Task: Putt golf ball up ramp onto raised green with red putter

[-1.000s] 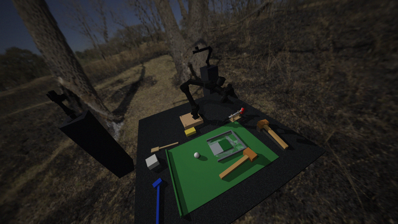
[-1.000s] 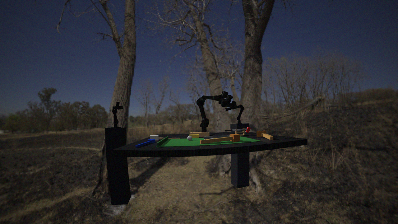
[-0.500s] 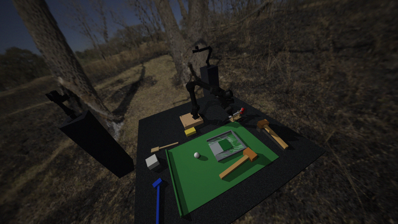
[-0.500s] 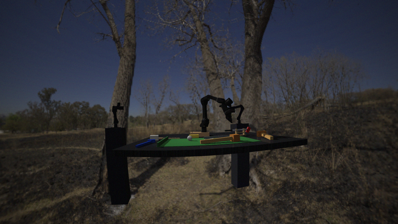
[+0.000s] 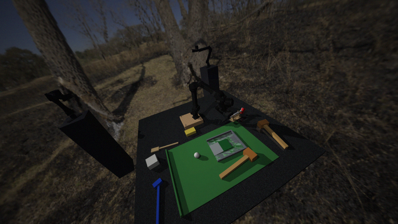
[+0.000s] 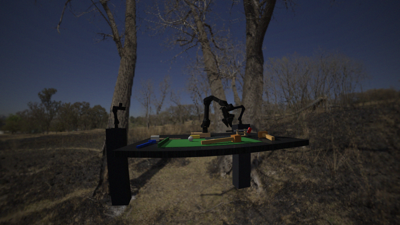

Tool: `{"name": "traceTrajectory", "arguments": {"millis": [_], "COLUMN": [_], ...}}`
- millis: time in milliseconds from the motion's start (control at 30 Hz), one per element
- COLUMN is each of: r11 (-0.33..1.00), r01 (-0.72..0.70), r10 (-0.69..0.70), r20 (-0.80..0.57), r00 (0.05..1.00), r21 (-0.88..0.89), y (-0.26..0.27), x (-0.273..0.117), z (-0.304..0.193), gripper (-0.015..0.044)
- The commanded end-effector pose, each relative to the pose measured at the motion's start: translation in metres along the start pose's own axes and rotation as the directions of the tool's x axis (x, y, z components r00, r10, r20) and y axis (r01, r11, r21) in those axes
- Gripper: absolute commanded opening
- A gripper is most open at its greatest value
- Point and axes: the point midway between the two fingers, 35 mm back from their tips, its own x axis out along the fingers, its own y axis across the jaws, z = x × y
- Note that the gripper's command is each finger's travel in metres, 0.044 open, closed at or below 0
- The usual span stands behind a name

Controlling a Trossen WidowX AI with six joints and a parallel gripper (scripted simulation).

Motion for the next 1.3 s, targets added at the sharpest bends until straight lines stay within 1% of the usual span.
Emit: {"name": "traceTrajectory", "arguments": {"millis": [0, 167, 333, 500, 767, 1267], "r11": [1.0, 1.0, 1.0, 1.0, 1.0, 1.0], "r01": [-0.015, -0.016, -0.015, -0.016, -0.016, -0.016], "r10": [0.015, 0.016, 0.015, 0.016, 0.016, 0.016], "r20": [-0.001, -0.001, -0.001, -0.001, -0.001, -0.001], "r00": [1.0, 1.0, 1.0, 1.0, 1.0, 1.0], "r21": [-0.011, -0.011, -0.011, -0.011, -0.011, -0.011], "y": [0.002, 0.001, 0.001, 0.001, 0.001, 0.002], "x": [0.004, 0.023, 0.025, 0.045, 0.049, 0.069], "z": [-0.002, -0.007, -0.008, -0.014, -0.015, -0.02], "gripper": [0.044, 0.044, 0.044, 0.044, 0.044, 0.044]}}
